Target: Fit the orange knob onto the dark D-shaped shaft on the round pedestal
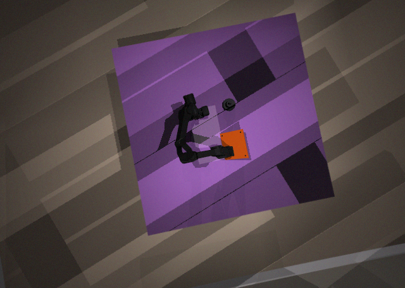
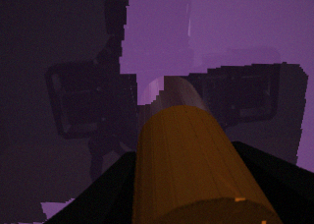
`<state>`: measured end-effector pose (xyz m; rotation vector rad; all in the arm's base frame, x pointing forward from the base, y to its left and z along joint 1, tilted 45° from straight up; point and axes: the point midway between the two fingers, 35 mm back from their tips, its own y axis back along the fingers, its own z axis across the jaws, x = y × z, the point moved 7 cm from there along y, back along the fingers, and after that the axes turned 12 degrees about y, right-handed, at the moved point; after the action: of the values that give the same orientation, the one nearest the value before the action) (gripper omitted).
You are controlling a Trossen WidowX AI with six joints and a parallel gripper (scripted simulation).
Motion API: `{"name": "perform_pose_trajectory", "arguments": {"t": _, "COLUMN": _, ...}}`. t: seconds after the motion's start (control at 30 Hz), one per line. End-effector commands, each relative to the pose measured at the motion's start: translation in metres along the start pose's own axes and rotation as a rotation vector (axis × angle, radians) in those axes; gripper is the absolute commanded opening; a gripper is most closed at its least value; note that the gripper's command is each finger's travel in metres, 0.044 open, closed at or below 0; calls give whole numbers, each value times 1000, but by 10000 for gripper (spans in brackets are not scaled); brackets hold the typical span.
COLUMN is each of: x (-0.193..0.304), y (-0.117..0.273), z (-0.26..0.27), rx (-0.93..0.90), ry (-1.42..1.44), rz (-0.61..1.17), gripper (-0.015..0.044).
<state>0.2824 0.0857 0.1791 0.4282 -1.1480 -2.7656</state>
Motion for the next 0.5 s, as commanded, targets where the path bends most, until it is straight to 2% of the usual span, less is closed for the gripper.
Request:
{"name": "perform_pose_trajectory", "arguments": {"t": 0.0, "x": -1, "y": 4, "z": 0, "rx": -1, "ry": -2, "rz": -5, "gripper": 72}}
{"name": "perform_pose_trajectory", "arguments": {"t": 0.1, "x": -3, "y": 22, "z": -2, "rx": 7, "ry": -2, "rz": -17, "gripper": 0}}
{"name": "perform_pose_trajectory", "arguments": {"t": 0.47, "x": -1, "y": 92, "z": -3, "rx": 33, "ry": -4, "rz": -60, "gripper": 0}}
